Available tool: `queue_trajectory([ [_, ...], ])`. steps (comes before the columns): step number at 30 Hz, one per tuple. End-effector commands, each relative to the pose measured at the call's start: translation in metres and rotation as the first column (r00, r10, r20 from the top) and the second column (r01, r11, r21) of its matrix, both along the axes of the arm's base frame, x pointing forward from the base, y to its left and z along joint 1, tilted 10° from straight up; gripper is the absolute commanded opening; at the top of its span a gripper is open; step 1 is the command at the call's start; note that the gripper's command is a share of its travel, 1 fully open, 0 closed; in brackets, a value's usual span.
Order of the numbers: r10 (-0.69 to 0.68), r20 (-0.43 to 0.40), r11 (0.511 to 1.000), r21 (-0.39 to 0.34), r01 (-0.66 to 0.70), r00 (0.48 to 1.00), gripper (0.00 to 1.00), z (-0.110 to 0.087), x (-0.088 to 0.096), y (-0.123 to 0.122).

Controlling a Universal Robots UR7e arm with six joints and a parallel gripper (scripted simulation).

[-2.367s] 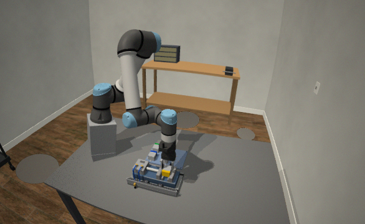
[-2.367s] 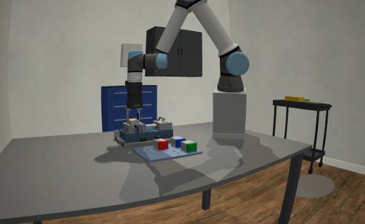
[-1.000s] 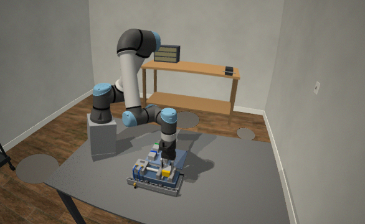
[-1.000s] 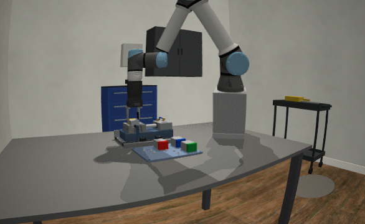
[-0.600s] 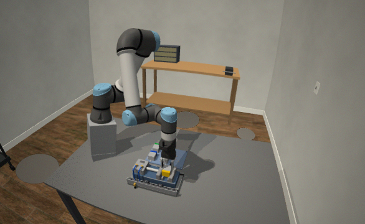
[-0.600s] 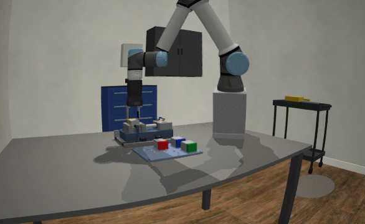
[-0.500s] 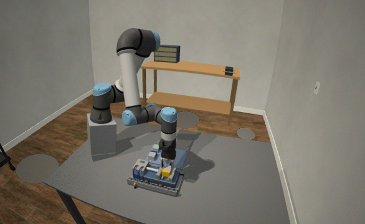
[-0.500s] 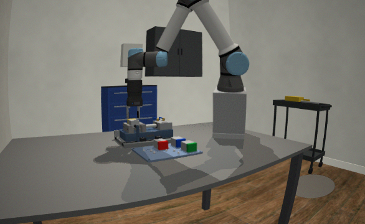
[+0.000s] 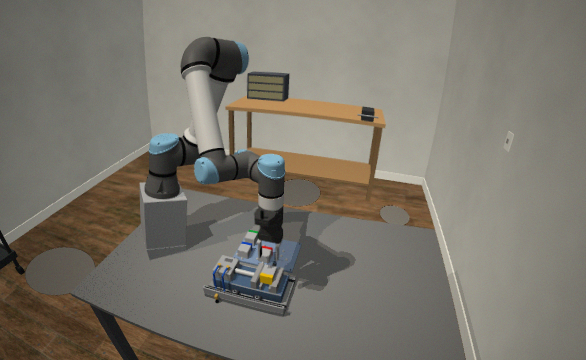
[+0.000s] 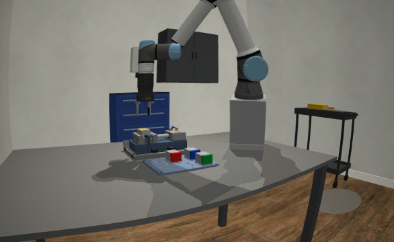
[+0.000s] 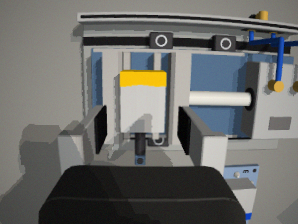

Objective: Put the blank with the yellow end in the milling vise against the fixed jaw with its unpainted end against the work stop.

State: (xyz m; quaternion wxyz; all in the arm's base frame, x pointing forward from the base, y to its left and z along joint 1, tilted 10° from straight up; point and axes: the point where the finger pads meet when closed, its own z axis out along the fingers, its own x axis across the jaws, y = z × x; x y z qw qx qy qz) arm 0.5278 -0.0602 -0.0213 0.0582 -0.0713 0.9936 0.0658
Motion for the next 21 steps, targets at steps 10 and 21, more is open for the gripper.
queue_trajectory([
  [10,0.0,0.0,1.0,0.0,0.0,1.0,1.0,0.04,-0.004,-0.006],
  [21,0.0,0.0,1.0,0.0,0.0,1.0,1.0,0.04,-0.004,-0.006],
])
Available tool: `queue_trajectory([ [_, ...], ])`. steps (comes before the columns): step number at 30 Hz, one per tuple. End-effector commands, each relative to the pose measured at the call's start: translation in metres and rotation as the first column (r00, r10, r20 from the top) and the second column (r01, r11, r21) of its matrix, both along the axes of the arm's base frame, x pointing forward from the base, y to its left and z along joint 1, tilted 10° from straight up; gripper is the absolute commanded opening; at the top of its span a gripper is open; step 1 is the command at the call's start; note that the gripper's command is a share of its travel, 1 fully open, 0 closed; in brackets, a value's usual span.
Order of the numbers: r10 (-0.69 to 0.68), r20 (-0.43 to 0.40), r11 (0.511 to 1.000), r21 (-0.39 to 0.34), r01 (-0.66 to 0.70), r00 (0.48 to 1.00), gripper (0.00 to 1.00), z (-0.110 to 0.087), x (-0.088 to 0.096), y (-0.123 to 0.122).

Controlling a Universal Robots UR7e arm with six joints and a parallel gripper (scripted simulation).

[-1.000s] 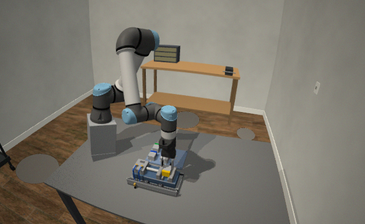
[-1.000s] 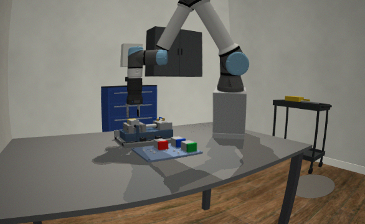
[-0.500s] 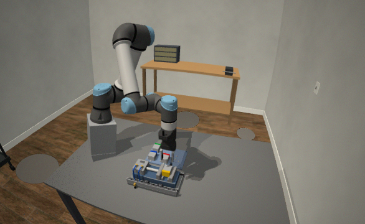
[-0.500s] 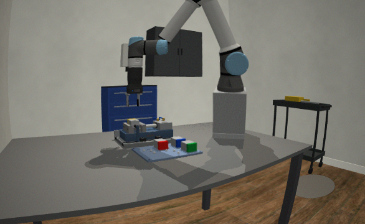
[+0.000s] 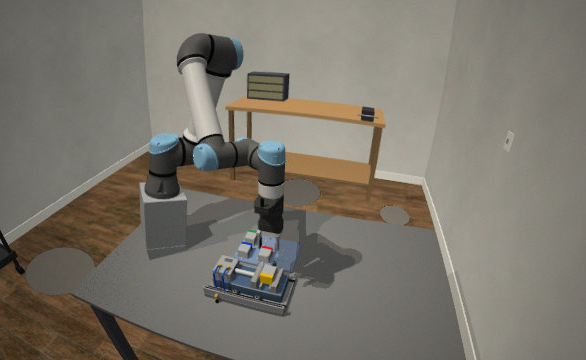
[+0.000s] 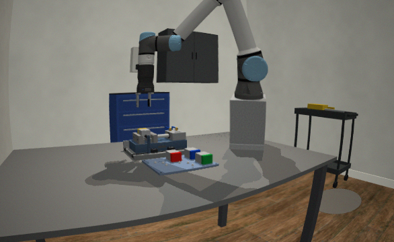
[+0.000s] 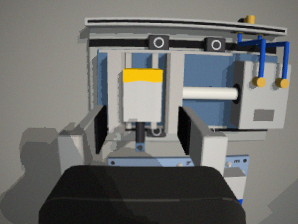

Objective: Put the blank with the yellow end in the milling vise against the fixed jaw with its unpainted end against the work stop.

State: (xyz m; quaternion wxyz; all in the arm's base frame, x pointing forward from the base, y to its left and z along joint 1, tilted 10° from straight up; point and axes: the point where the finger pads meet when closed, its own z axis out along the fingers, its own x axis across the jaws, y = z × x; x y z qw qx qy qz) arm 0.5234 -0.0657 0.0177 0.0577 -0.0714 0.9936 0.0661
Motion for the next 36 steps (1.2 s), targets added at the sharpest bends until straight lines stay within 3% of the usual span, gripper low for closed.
queue_trajectory([
  [1,0.0,0.001,1.0,0.0,0.0,1.0,1.0,0.001,0.0,0.0],
  [6,0.0,0.001,1.0,0.0,0.0,1.0,1.0,-0.009,0.001,0.001],
  [36,0.0,0.001,1.0,0.0,0.0,1.0,1.0,-0.014,0.002,0.002],
])
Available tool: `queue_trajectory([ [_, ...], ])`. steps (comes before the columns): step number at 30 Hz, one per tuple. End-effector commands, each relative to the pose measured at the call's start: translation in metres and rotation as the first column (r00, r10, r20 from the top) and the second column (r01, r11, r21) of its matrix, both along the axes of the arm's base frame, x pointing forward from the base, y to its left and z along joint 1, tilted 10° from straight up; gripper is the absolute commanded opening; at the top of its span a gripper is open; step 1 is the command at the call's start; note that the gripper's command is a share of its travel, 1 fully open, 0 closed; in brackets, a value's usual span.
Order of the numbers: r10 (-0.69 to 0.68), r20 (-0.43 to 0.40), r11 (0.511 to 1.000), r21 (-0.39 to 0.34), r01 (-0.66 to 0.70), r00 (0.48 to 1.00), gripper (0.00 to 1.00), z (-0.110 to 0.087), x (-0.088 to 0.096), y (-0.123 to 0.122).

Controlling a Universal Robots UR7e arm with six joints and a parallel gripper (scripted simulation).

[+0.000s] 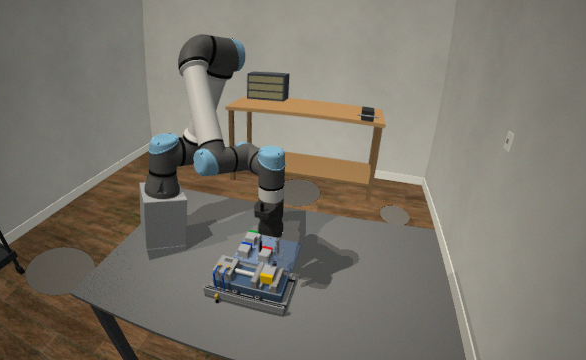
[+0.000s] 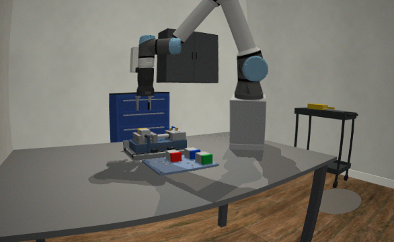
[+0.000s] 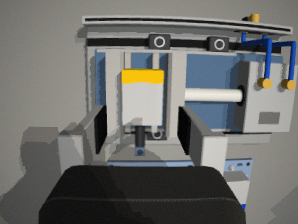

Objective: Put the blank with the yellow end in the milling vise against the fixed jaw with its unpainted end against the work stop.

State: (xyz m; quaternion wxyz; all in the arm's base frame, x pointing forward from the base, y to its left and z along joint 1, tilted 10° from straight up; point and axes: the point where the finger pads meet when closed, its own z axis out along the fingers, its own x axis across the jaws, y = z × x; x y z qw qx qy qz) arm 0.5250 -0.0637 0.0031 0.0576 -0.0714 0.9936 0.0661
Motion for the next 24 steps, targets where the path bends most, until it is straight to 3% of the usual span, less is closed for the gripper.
queue_trajectory([
  [1,0.0,0.001,1.0,-0.001,0.0,1.0,1.0,-0.0004,0.0005,-0.0001],
  [24,0.0,0.001,1.0,-0.001,0.0,1.0,1.0,-0.0031,0.0008,0.0003],
])
